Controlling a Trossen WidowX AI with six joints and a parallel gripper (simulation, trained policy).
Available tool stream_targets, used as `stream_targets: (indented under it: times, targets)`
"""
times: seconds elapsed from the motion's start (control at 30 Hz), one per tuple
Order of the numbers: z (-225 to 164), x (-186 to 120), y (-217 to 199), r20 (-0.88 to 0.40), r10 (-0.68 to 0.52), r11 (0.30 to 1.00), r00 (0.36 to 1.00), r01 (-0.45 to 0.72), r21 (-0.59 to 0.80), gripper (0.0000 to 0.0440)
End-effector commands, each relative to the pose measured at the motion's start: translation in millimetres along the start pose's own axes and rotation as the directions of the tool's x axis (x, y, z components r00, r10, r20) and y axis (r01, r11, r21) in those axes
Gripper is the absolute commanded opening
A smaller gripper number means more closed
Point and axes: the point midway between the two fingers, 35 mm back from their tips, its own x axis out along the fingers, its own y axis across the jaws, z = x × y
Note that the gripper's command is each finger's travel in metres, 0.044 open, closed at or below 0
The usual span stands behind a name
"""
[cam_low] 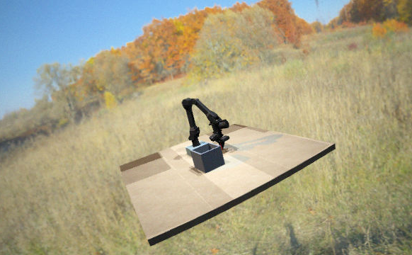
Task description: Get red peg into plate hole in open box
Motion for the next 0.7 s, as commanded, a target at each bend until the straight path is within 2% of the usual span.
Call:
stream_targets:
  times: [0.0,0.67]
  targets:
    - [-7,-10,9,-0.027,0.032,0.999,0.999,-0.032,0.01,0.0]
    - [-18,-83,56,-0.098,0.229,0.973,0.969,-0.23,0.002,0.0]
